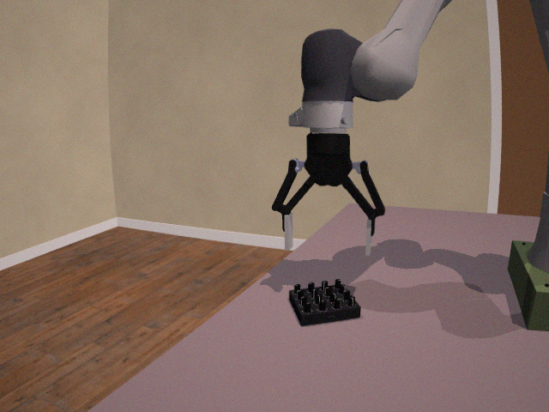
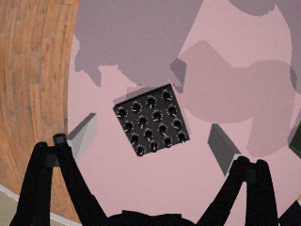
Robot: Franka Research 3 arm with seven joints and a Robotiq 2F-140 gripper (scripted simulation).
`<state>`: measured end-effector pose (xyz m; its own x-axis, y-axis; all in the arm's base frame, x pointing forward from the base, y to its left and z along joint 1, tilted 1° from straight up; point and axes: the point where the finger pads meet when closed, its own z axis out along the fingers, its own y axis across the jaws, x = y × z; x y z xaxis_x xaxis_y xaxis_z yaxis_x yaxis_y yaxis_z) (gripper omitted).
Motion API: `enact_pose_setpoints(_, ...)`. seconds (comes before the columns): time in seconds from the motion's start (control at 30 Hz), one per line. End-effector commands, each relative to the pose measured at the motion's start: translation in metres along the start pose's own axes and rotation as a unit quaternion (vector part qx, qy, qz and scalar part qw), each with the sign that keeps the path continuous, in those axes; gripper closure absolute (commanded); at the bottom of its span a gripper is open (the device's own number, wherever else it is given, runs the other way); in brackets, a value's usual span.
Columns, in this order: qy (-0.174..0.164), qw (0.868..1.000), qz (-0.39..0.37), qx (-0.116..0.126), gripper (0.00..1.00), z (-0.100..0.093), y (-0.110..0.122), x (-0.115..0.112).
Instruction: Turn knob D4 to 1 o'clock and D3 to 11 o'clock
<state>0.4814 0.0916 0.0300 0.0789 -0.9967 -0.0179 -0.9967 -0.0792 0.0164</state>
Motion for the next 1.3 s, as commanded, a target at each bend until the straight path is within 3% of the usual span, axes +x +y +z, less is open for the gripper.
enact_pose_setpoints(0.0,0.007,0.997,0.078,-0.003,0.00,0.000,0.000,-0.001)
enact_pose_setpoints(0.33,0.007,0.990,0.138,-0.002,0.00,-0.001,-0.004,-0.001)
enact_pose_setpoints(0.9,0.008,0.965,0.262,-0.001,0.00,-0.002,-0.012,-0.002)
enact_pose_setpoints(1.27,0.009,0.935,0.354,0.000,0.00,-0.004,-0.017,-0.002)
